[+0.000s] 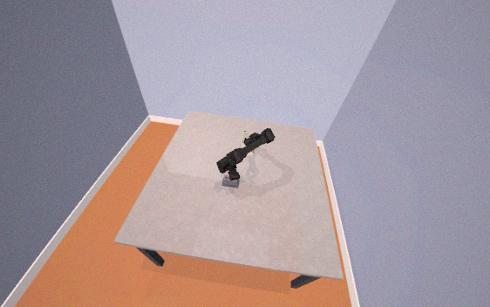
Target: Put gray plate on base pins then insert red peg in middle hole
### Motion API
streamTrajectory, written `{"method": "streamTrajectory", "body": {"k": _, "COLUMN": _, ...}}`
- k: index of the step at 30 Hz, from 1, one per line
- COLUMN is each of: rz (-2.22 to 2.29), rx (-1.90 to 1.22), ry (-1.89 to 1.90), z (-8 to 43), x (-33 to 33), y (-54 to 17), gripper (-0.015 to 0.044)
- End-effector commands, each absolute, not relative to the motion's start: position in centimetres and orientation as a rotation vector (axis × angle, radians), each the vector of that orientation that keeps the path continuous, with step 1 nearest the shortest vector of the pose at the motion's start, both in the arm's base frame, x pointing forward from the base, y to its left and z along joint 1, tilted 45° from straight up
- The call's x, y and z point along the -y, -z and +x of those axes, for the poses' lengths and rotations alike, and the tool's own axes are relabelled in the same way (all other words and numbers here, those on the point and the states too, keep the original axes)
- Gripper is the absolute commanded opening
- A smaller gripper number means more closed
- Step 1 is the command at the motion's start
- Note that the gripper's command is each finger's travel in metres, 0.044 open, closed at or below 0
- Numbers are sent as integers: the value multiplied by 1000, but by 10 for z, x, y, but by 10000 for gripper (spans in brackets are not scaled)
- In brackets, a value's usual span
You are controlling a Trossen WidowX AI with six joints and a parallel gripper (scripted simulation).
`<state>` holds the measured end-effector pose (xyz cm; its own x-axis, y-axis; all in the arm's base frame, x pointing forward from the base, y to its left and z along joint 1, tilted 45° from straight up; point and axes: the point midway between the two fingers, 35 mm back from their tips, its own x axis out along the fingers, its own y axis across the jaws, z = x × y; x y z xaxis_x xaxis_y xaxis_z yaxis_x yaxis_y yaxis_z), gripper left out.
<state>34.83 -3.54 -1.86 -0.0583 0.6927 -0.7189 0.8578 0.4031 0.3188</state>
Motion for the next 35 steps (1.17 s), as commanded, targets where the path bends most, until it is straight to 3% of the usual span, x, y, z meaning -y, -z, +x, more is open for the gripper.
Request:
{"method": "streamTrajectory", "body": {"k": 1, "rz": 1343, "rx": -1802, "ry": 242, "z": 348, "x": 36, "y": 19, "gripper": 150}}
{"method": "streamTrajectory", "body": {"k": 35, "rz": 1352, "rx": -1806, "ry": 246, "z": 347, "x": 45, "y": 4, "gripper": 150}}
